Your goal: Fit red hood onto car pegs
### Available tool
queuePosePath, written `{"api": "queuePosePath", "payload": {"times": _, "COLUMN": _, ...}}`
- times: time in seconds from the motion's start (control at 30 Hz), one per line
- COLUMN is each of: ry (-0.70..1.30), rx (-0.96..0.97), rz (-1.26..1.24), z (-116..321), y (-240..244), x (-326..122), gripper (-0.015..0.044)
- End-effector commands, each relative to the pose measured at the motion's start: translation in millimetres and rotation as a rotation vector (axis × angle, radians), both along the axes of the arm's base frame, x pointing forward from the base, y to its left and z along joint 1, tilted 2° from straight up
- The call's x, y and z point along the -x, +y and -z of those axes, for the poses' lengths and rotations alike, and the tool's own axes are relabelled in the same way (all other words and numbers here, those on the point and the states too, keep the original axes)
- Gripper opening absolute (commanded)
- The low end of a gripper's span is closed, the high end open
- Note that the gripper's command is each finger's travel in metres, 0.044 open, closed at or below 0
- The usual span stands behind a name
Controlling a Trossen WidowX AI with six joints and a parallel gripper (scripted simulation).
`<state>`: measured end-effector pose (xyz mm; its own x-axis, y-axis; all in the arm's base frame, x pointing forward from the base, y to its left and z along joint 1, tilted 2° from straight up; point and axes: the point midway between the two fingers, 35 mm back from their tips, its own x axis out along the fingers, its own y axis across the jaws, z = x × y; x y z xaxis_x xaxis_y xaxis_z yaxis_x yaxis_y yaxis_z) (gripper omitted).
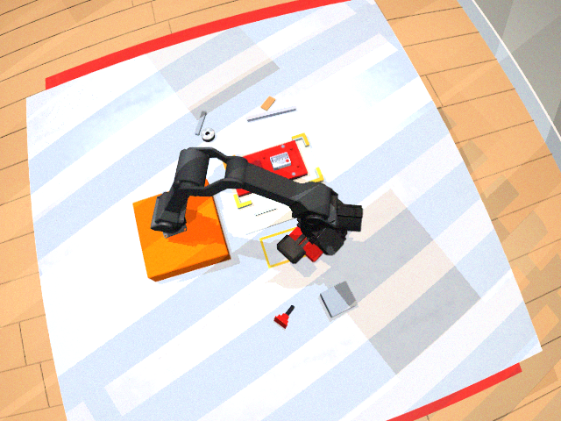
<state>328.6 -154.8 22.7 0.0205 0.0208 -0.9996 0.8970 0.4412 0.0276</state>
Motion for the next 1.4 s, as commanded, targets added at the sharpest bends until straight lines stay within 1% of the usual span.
{"api": "queuePosePath", "payload": {"times": 0.0, "ry": 0.004, "rx": 0.003, "rz": -0.005, "z": 5, "y": 0, "x": 1, "gripper": 0.044}}
{"api": "queuePosePath", "payload": {"times": 1.37, "ry": 0.004, "rx": 0.003, "rz": -0.005, "z": 30, "y": 0, "x": 1, "gripper": 0.044}}
